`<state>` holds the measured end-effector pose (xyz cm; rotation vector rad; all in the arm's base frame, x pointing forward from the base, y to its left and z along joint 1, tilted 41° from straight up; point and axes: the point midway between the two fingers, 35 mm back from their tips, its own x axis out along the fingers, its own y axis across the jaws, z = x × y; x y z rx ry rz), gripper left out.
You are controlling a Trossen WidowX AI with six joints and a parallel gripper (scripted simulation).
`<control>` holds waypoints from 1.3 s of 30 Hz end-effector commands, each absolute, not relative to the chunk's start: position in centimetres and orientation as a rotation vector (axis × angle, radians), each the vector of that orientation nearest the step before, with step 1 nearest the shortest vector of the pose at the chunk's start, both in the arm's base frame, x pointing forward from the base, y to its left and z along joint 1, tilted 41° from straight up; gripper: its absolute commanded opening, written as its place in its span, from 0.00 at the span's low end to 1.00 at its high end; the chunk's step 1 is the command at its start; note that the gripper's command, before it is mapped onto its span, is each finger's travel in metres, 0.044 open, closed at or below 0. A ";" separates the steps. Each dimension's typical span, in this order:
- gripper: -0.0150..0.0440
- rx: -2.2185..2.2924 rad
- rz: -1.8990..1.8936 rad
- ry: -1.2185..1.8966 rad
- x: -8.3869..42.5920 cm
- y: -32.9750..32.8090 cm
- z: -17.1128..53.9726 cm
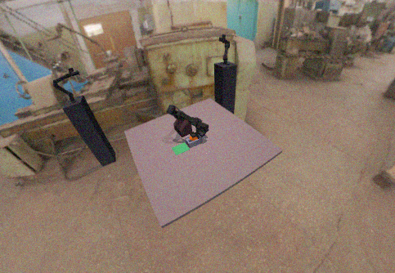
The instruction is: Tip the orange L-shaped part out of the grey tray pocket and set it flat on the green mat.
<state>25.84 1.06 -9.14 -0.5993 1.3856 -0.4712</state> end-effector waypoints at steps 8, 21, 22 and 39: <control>0.56 -0.599 -0.471 1.386 25.8 1.1 -9.1; 0.56 -0.608 -0.476 1.388 25.6 3.6 -7.6; 0.56 -0.607 -0.475 1.388 25.5 4.2 -6.8; 0.56 -0.616 -0.474 1.390 24.4 7.7 -1.1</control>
